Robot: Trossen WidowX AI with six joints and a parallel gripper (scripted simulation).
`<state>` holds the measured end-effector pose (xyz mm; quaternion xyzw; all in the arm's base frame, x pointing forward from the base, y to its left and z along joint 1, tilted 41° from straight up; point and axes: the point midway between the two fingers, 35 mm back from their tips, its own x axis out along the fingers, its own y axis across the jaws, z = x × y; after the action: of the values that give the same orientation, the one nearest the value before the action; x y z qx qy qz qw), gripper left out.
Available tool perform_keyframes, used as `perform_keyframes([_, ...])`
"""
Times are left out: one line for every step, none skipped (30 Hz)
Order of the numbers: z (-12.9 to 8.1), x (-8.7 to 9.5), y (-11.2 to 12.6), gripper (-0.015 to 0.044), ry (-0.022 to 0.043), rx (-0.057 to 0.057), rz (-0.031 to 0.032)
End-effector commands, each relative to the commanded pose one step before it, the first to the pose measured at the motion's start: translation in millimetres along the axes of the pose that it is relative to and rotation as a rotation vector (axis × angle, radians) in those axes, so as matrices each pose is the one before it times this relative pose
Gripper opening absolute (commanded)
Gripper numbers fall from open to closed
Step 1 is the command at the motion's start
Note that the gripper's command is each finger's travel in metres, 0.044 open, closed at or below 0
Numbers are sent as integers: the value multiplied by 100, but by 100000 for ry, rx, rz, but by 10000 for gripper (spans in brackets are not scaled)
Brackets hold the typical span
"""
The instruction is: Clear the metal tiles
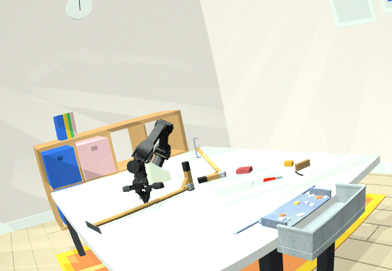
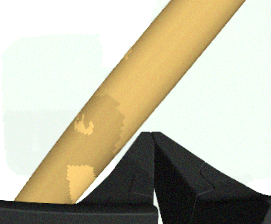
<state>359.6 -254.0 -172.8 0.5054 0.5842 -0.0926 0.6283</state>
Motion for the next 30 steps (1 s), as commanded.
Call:
perform_keyframes([693, -24, 783, 0, -1058, -784, 800])
perform_keyframes([64, 15, 77, 0, -1, -3, 8])
perform_keyframes([64, 15, 77, 0, -1, -3, 8])
perform_keyframes([63, 15, 77, 0, -1, -3, 8])
perform_keyframes([63, 15, 78, 0, -1, -3, 8])
perform_keyframes([63, 15, 78, 0, -1, -3, 8])
perform_keyframes([62, 15, 78, 0, -1, -3, 8])
perform_keyframes([62, 15, 78, 0, -1, -3, 9])
perform_keyframes([61, 15, 78, 0, -1, -3, 9])
perform_keyframes([61, 15, 79, 0, -1, -3, 9])
perform_keyframes([60, 15, 79, 0, 0, -3, 9])
perform_keyframes([60, 15, 79, 0, 0, -3, 9])
perform_keyframes([61, 16, 81, 0, 0, -3, 9])
perform_keyframes([60, 16, 81, 0, 0, -3, 10])
perform_keyframes([60, 16, 82, 0, 0, -3, 10])
perform_keyframes([60, 16, 82, 0, 0, -3, 10])
perform_keyframes([59, 16, 82, 0, 0, -3, 10])
perform_keyframes([59, 16, 82, 0, 0, -3, 10])
perform_keyframes([58, 16, 82, 0, 1, -3, 10])
perform_keyframes([58, 16, 83, 0, 1, -3, 10])
perform_keyframes([57, 16, 83, 0, 1, -3, 11])
perform_keyframes([57, 16, 83, 0, 1, -3, 11])
perform_keyframes([56, 16, 83, 0, 1, -3, 11])
perform_keyframes([56, 17, 83, 0, 1, -3, 11])
perform_keyframes([55, 17, 83, 0, 1, -3, 11])
perform_keyframes([55, 17, 84, 0, 1, -3, 11])
perform_keyframes([54, 17, 84, 0, 1, -3, 11])
perform_keyframes([54, 17, 84, 0, 2, -3, 12])
perform_keyframes([53, 17, 84, 0, 2, -3, 12])
perform_keyframes([53, 17, 84, 0, 2, -3, 12])
